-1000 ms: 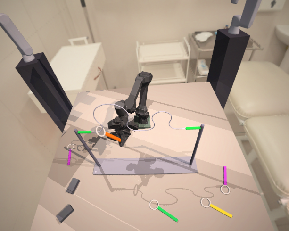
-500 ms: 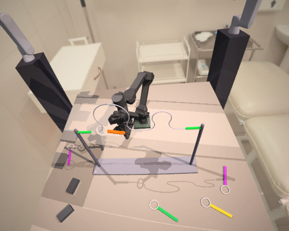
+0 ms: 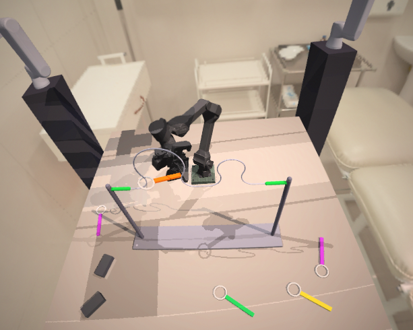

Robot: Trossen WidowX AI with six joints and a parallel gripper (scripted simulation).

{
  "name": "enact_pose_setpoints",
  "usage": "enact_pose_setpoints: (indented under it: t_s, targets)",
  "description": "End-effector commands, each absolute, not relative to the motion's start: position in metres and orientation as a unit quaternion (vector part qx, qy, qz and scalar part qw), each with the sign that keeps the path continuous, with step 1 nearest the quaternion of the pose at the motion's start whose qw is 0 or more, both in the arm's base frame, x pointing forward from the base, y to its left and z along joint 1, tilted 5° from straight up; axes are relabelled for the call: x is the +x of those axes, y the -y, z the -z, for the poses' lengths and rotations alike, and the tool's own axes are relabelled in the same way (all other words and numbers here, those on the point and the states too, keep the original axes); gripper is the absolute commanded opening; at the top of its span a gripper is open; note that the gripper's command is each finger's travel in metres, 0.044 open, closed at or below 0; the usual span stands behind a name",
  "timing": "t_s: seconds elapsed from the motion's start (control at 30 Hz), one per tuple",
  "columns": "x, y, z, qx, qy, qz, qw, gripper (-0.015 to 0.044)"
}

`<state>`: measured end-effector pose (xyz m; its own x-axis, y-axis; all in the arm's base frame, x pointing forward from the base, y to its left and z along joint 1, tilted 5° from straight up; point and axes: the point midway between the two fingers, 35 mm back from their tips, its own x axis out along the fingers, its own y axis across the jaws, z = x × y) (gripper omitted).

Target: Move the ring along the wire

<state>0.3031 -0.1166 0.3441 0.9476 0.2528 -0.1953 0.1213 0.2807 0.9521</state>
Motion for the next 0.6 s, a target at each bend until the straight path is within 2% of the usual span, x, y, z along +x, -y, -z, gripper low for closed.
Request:
enact_pose_setpoints:
  t_s: [0.0, 0.57]
  targets:
    - [0.301, 0.115, -0.357, 0.63, -0.16, -0.06, 0.757, -0.015]
    - [0.302, 0.114, -0.41, 0.747, -0.124, -0.101, 0.646, -0.015]
